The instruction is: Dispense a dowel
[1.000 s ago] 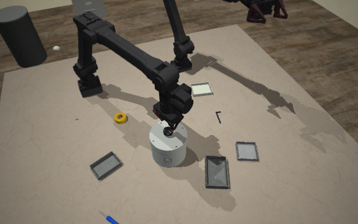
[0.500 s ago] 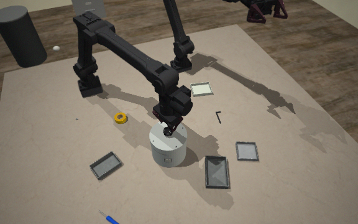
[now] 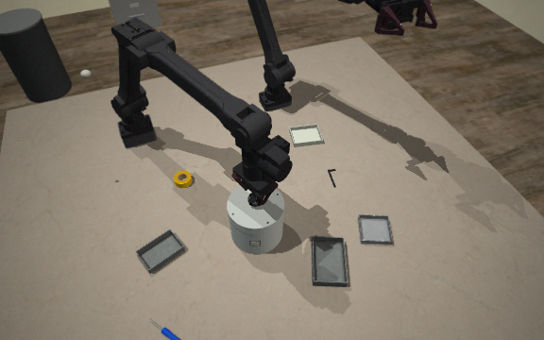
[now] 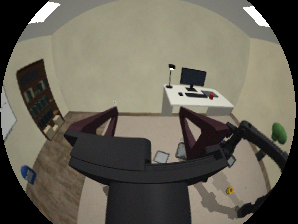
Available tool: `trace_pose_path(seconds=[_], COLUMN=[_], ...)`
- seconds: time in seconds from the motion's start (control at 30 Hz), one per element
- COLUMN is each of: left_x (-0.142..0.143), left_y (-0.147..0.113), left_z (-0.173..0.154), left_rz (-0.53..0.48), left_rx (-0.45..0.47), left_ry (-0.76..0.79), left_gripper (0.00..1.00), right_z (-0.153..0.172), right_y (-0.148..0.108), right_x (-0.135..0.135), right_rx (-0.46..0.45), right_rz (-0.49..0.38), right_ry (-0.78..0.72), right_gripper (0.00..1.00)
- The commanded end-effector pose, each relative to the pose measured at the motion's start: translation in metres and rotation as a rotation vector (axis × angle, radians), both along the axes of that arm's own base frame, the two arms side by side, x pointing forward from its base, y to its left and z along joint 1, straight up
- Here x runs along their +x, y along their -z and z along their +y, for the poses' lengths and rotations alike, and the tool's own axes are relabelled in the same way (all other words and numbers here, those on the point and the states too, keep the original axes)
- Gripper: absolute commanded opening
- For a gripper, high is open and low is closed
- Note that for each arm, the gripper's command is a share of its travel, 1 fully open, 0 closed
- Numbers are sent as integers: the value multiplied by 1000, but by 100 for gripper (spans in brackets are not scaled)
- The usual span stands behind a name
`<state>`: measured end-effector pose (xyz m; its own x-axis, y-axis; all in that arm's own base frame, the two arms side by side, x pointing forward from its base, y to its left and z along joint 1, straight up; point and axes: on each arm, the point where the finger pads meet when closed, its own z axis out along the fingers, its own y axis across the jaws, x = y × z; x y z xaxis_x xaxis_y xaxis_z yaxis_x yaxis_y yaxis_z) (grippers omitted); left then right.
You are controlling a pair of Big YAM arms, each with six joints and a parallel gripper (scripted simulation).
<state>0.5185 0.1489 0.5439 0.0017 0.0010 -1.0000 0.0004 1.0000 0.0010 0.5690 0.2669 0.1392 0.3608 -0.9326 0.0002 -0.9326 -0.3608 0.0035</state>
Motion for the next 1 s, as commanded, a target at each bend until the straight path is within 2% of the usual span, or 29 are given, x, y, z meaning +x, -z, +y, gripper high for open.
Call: trace_pose_path(seconds=[0.0, 0.03, 0.13, 0.23, 0.27, 0.3, 0.37, 0.43, 0.47, 0.5, 0.53, 0.57, 0.6, 0.97], left_x=[3, 3, 3, 3, 3, 3, 3, 3, 3, 3, 3, 3, 3, 3], left_y=[1, 1, 1, 1, 1, 1, 1, 1, 1, 1, 1, 1, 1, 1], left_z=[6, 6, 6, 6, 6, 6, 6, 6, 6, 6, 6, 6, 6, 6], left_rz=[-4, -4, -4, -4, -4, -4, -4, -4, -4, -4, -4, -4, -4, -4], left_rx=[7, 7, 7, 7, 7, 7, 7, 7, 7, 7, 7, 7, 7, 7], left_ry=[-7, -7, -7, -7, -7, -7, -7, -7, -7, -7, -7, -7, -7, -7], left_gripper=[100, 100, 100, 100, 100, 100, 100, 100, 100, 100, 100, 100, 100, 100], right_z=[-5, -5, -6, -6, 4, 3, -5, -5, -6, -3, -5, -4, -2, -4], right_y=[-3, -6, 13, 16, -19, -23, 4, 24, 28, 18, 15, 3, -7, -8], right_x=[5, 7, 7, 5, 15, 19, 3, 5, 4, 11, 5, 8, 13, 9], right_rx=[10, 15, 4, 2, 31, 40, 13, 2, 0, 11, 11, 20, 29, 18], right_rz=[-22, -33, -10, -7, -68, -86, -31, -8, -4, -26, -25, -45, -64, -48], right_ry=[24, 25, 26, 26, 10, 22, 23, 24, 25, 25, 25, 24, 24, 6], right_gripper=[69, 69, 69, 69, 69, 69, 69, 69, 69, 69, 69, 0, 0, 0])
